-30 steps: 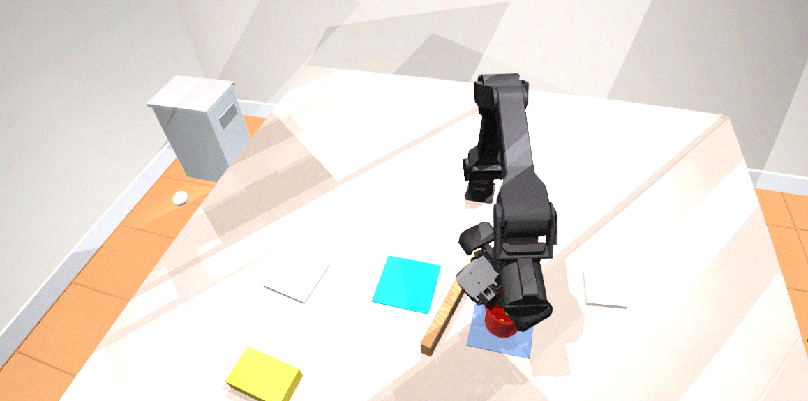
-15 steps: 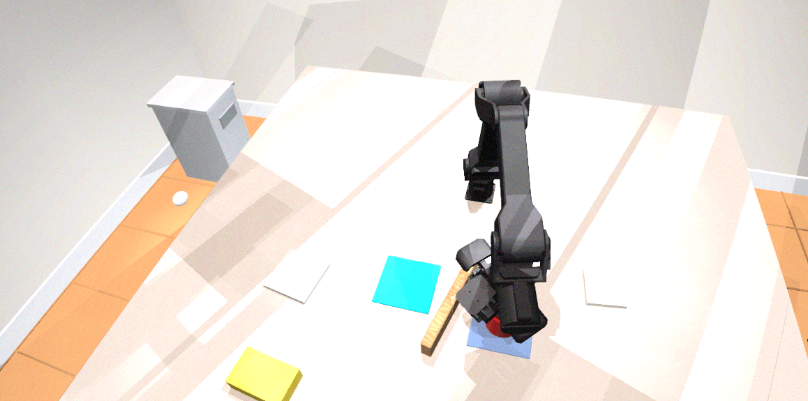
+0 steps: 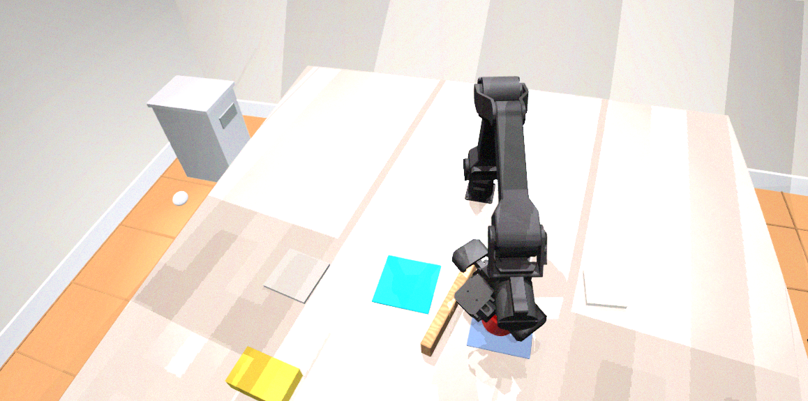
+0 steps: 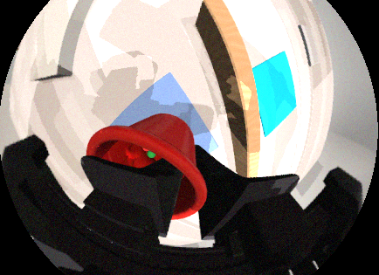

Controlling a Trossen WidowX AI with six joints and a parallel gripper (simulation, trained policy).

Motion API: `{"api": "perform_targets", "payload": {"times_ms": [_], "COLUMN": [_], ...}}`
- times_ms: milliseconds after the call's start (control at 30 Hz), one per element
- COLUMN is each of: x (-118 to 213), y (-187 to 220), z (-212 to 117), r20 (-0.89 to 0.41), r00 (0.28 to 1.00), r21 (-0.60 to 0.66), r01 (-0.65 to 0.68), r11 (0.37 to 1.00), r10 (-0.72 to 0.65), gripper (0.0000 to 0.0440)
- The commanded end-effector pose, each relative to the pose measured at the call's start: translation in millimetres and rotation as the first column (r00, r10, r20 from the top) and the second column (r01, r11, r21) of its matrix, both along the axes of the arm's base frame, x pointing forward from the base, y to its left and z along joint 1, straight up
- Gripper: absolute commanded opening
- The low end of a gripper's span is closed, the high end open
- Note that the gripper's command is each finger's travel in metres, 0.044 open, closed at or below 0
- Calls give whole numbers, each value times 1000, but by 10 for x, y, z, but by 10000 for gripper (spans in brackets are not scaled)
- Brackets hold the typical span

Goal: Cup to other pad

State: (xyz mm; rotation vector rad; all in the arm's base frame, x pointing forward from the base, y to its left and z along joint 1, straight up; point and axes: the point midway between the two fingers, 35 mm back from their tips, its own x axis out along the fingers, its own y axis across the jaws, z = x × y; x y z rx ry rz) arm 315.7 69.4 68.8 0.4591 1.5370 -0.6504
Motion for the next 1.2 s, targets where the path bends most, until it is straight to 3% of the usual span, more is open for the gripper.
{"api": "perform_targets", "payload": {"times_ms": [0,700,1167], "x": [-10,-10,90], "y": [-31,-309,-750], "z": [71,758,966], "r20": [11,120,217], "r00": [1000,976,932], "r21": [-2,51,70], "r01": [9,175,282], "r11": [1000,983,957], "r10": [-9,-180,-290], "gripper": [0,0,0]}}
